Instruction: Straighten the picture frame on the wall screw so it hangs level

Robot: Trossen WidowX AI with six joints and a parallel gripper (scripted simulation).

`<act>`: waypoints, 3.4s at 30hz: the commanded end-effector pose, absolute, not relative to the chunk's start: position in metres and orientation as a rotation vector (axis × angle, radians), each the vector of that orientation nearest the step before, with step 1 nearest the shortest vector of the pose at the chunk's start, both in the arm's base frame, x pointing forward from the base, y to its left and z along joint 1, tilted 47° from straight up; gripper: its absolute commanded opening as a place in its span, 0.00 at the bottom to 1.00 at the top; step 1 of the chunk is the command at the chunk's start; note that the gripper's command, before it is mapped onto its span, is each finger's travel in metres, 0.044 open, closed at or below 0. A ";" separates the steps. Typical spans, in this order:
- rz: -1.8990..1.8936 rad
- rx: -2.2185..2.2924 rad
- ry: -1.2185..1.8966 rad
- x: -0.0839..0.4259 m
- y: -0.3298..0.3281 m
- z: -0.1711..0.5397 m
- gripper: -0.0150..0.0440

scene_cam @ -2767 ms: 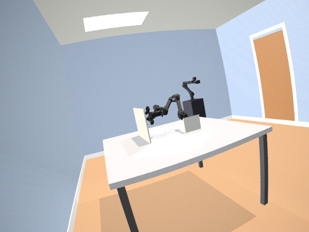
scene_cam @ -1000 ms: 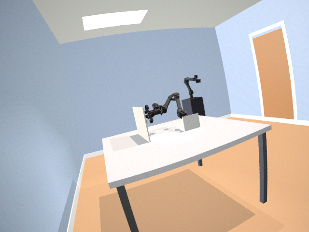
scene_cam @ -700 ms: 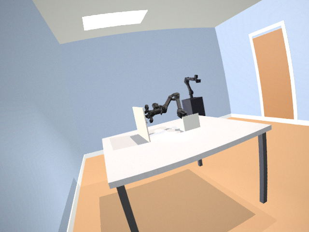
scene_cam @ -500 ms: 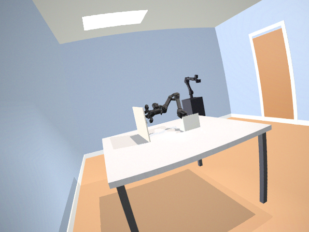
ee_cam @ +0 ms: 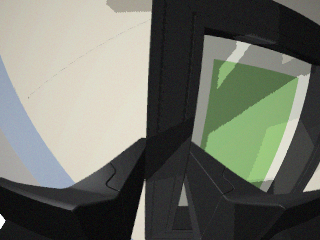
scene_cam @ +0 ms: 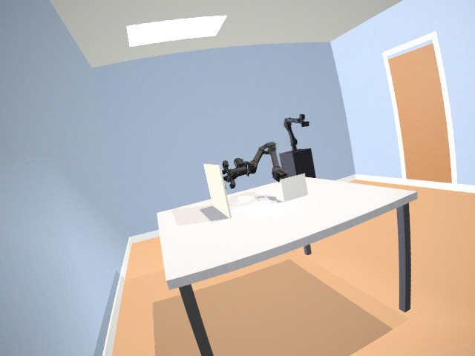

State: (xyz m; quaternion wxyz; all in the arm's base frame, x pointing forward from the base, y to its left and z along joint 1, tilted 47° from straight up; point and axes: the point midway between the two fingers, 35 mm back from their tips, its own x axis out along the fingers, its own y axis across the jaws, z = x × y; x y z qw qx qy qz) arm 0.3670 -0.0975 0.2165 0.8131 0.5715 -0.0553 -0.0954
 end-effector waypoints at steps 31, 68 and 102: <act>-0.194 1.221 -0.119 0.369 -0.089 0.216 0.25; -0.194 1.221 -0.119 0.368 -0.091 0.208 0.25; -0.192 1.161 -0.114 0.368 -0.091 0.207 0.25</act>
